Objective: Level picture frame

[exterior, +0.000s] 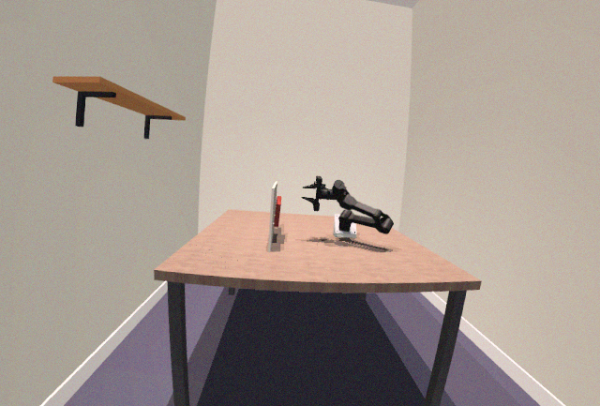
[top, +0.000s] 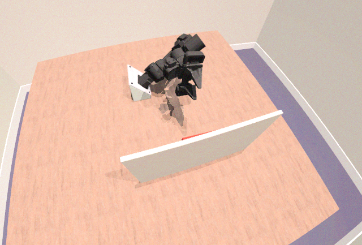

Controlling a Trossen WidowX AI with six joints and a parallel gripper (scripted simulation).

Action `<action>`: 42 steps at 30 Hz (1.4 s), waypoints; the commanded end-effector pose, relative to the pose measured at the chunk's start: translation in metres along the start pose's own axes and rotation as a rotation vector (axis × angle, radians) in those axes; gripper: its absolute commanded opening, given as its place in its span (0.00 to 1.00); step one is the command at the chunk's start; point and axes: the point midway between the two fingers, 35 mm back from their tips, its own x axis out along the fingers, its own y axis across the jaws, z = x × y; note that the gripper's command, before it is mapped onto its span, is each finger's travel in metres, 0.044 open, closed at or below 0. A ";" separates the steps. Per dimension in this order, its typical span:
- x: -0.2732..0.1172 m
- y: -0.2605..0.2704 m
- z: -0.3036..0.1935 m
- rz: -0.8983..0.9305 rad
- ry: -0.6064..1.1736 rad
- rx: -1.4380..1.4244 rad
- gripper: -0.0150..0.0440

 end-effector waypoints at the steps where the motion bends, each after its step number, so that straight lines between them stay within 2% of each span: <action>1: 0.000 0.000 -0.001 -0.002 0.004 0.003 0.69; 4: 0.001 -0.005 0.000 0.000 0.001 0.000 0.69; 12: 0.001 -0.059 -0.003 0.002 0.007 0.004 0.69; 33: 0.007 -0.059 -0.006 0.002 0.008 0.004 0.69; 42: 0.049 -0.053 -0.009 0.005 0.010 0.004 0.69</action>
